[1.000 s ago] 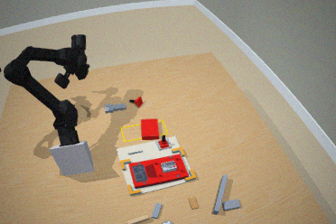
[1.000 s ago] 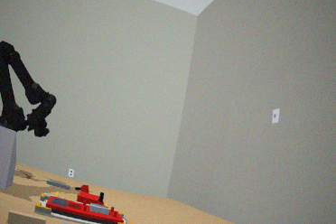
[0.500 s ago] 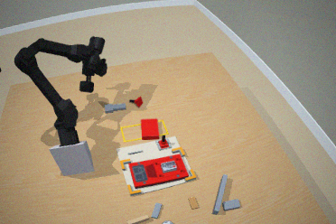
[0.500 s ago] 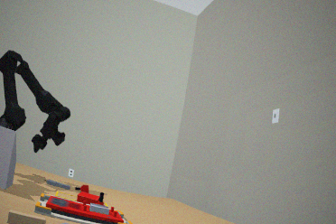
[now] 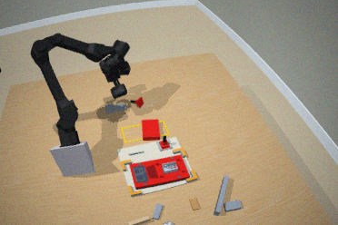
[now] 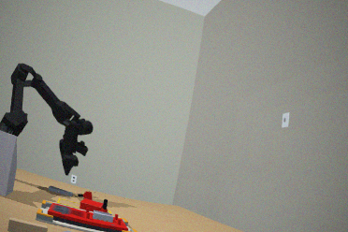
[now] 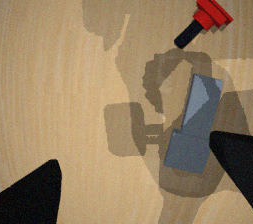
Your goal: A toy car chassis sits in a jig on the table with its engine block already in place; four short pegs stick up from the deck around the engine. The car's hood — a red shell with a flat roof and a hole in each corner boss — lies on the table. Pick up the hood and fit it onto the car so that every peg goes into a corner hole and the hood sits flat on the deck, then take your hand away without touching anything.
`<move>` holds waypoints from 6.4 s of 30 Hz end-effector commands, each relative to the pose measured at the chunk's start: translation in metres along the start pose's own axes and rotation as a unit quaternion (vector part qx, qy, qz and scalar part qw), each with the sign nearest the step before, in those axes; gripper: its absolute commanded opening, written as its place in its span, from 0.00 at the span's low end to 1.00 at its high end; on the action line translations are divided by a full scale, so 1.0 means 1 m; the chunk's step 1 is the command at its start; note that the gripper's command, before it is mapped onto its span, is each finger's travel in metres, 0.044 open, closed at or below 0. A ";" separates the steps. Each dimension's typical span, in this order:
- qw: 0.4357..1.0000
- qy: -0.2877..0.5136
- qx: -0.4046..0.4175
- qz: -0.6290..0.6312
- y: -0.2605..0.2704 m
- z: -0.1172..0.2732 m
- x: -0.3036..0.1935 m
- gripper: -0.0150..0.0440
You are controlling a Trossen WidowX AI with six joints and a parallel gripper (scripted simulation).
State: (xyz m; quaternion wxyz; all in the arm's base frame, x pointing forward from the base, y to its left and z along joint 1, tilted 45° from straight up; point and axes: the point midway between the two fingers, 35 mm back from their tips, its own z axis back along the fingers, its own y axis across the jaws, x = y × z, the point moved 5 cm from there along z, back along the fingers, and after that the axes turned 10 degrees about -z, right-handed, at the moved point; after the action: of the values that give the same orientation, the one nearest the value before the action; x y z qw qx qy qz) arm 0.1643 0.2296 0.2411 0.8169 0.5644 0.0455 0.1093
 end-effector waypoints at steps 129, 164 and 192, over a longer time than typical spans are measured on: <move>0.823 0.120 -0.164 0.531 -0.199 0.011 0.108 1.00; 0.823 0.120 -0.164 0.531 -0.206 -0.004 0.107 1.00; 0.823 0.119 -0.162 0.531 -0.201 0.005 0.108 0.25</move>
State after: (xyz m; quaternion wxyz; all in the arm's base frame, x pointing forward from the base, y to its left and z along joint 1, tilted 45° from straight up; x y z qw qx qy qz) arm 0.2940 0.1850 0.0562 0.7016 0.3432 -0.1811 0.5977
